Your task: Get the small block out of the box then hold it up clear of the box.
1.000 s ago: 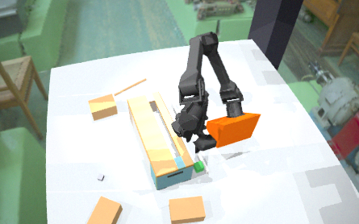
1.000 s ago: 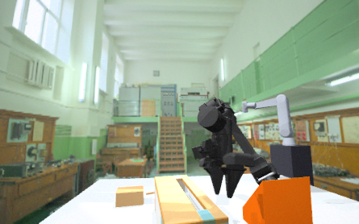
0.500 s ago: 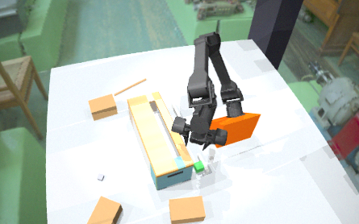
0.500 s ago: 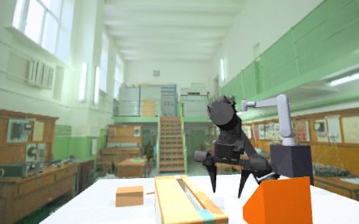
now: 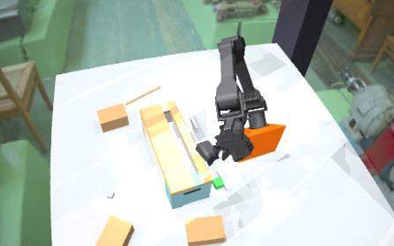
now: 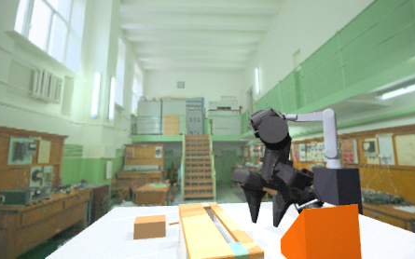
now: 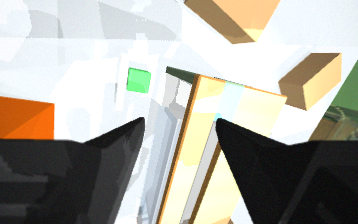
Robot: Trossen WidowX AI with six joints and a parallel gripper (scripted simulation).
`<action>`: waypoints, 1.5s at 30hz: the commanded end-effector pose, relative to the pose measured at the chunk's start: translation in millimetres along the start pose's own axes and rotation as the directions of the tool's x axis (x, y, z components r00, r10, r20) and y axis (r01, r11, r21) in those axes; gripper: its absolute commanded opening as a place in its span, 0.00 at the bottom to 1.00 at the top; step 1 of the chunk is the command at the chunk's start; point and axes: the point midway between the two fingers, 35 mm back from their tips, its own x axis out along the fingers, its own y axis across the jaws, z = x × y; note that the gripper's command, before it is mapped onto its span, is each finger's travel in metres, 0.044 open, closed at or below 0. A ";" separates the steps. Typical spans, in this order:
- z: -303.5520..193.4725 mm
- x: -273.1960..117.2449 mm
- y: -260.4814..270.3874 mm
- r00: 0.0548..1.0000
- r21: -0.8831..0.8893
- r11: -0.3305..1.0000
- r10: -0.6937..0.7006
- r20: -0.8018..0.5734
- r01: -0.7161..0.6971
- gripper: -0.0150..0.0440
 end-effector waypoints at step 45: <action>9.6 90.0 39.0 0.987 -0.974 0.207 -0.109 -0.115 -0.091 0.74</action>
